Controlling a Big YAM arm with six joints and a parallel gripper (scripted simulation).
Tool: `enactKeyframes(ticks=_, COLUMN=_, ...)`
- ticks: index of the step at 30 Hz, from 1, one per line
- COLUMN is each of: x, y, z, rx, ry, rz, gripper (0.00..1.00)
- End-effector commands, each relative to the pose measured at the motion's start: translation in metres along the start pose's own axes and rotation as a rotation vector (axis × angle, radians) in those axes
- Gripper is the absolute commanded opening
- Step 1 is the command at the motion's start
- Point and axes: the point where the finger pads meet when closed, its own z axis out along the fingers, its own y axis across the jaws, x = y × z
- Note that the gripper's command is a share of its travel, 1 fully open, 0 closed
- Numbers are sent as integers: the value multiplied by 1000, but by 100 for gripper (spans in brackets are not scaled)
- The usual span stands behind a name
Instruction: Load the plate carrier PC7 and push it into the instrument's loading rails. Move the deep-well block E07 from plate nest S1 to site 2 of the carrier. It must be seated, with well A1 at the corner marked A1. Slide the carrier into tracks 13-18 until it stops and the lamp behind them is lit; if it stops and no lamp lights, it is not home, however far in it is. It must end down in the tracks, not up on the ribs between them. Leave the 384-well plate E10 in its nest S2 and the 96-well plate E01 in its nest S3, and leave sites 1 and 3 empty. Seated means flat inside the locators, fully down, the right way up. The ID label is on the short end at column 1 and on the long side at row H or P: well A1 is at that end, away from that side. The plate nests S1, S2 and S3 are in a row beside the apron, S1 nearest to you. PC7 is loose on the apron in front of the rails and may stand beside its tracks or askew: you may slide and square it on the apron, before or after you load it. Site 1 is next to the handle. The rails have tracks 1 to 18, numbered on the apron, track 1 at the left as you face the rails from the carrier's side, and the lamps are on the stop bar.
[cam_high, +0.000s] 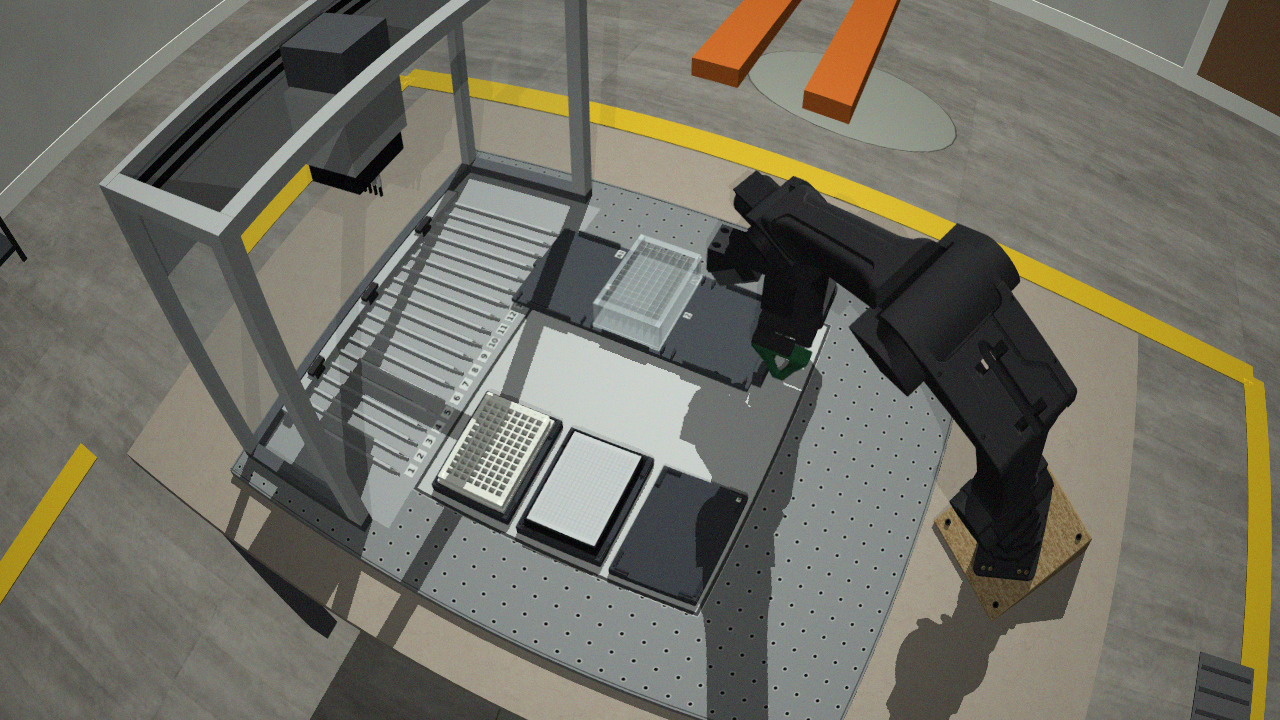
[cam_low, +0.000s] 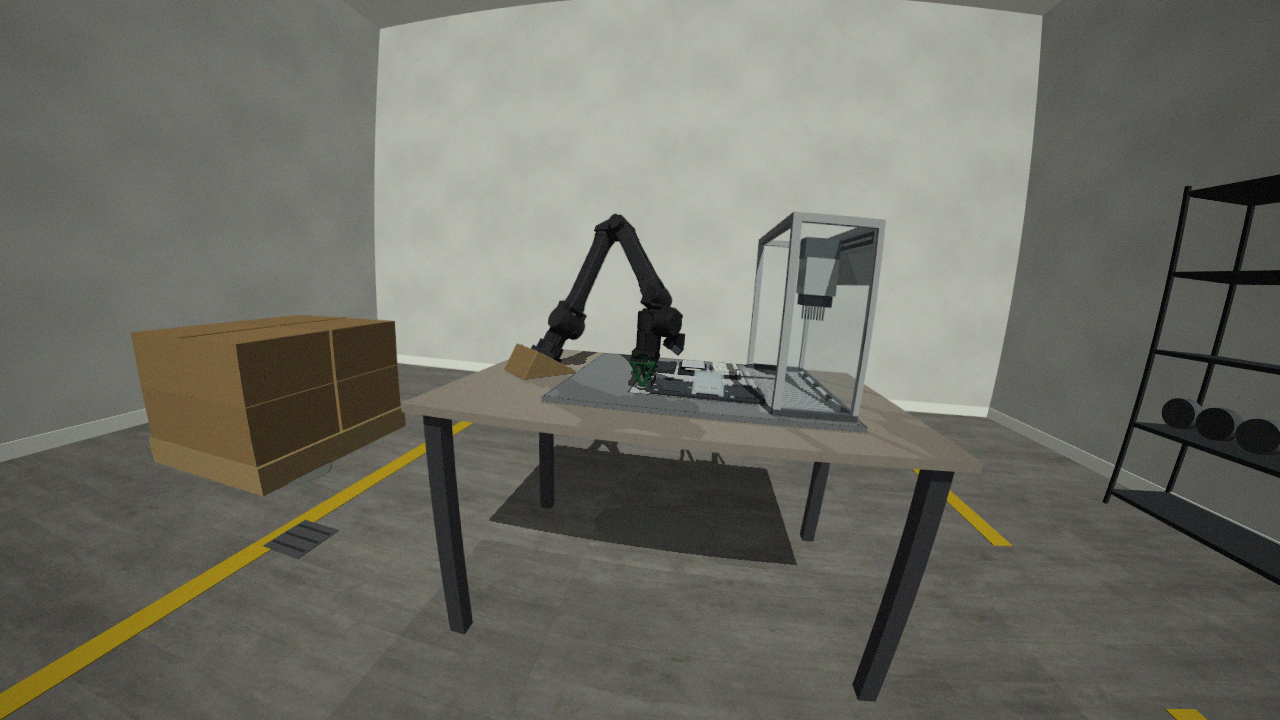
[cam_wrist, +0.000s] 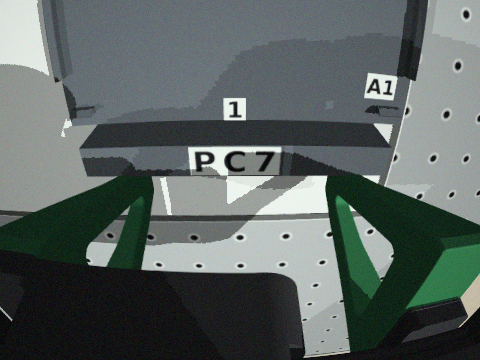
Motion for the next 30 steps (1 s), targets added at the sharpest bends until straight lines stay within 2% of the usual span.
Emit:
enactKeyframes(ticks=1, x=-27, y=0, z=-6, rx=10, ry=-27, rz=-36, gripper=80)
enactKeyframes(ticks=30, x=-40, y=1, z=-6, rx=12, ry=-35, rz=-50, gripper=80)
